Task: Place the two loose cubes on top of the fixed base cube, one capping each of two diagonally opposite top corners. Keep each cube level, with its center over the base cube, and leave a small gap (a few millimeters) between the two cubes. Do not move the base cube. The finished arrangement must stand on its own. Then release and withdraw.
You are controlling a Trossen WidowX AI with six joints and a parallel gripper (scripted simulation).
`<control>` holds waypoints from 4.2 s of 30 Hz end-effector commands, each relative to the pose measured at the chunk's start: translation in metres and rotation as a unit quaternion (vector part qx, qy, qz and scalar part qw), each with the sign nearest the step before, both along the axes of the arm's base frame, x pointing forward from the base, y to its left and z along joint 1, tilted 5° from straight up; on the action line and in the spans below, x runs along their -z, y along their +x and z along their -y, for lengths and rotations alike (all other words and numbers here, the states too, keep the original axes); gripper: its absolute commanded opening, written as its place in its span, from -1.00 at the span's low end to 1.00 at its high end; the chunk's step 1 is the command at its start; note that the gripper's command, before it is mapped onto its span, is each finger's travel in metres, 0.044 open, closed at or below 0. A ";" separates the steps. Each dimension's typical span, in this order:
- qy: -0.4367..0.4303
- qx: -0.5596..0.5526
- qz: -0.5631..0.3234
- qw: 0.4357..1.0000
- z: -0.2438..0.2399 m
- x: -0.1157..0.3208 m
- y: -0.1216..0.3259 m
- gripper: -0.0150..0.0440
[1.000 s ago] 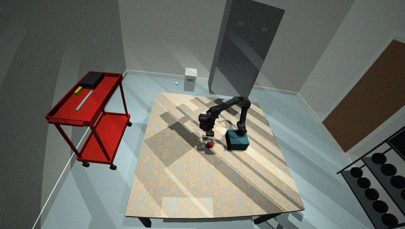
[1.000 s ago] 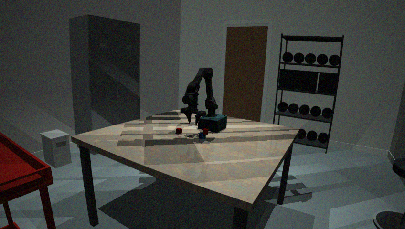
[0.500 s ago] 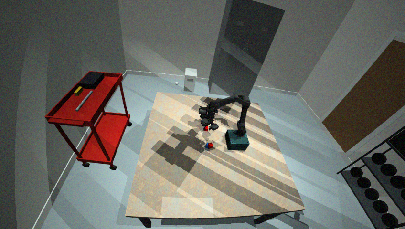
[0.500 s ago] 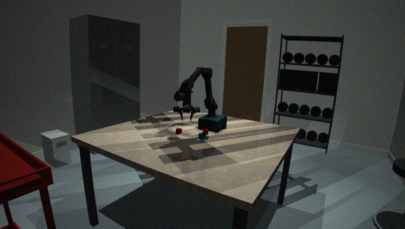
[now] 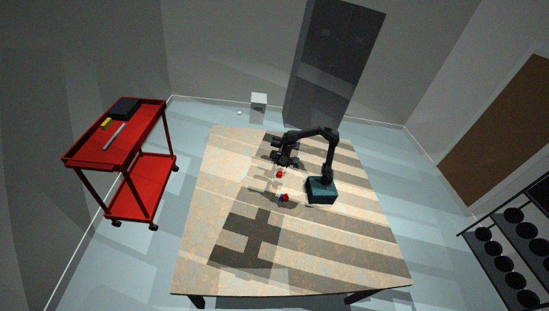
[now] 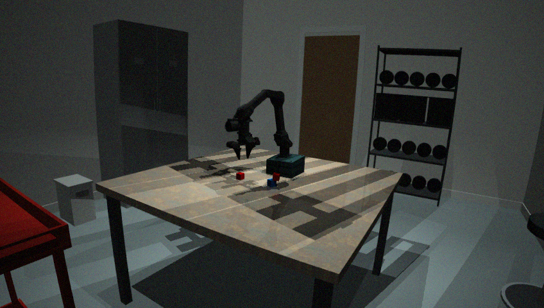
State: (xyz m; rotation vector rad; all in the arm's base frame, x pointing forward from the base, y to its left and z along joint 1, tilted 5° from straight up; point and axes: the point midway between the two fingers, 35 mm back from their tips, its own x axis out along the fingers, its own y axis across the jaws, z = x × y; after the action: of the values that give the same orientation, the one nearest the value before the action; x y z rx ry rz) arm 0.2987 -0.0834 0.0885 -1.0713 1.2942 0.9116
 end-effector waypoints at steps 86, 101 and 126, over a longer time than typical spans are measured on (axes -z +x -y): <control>-0.013 -0.130 -0.003 0.991 0.024 0.022 0.003 -0.14; -0.009 -0.096 -0.001 0.995 0.016 -0.008 -0.003 -0.14; 0.025 0.250 0.018 0.968 -0.033 -0.002 0.008 -0.14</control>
State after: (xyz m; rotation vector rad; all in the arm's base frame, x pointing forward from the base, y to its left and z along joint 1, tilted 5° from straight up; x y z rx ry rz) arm 0.3059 -0.0552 0.0915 -0.7258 1.3990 0.5925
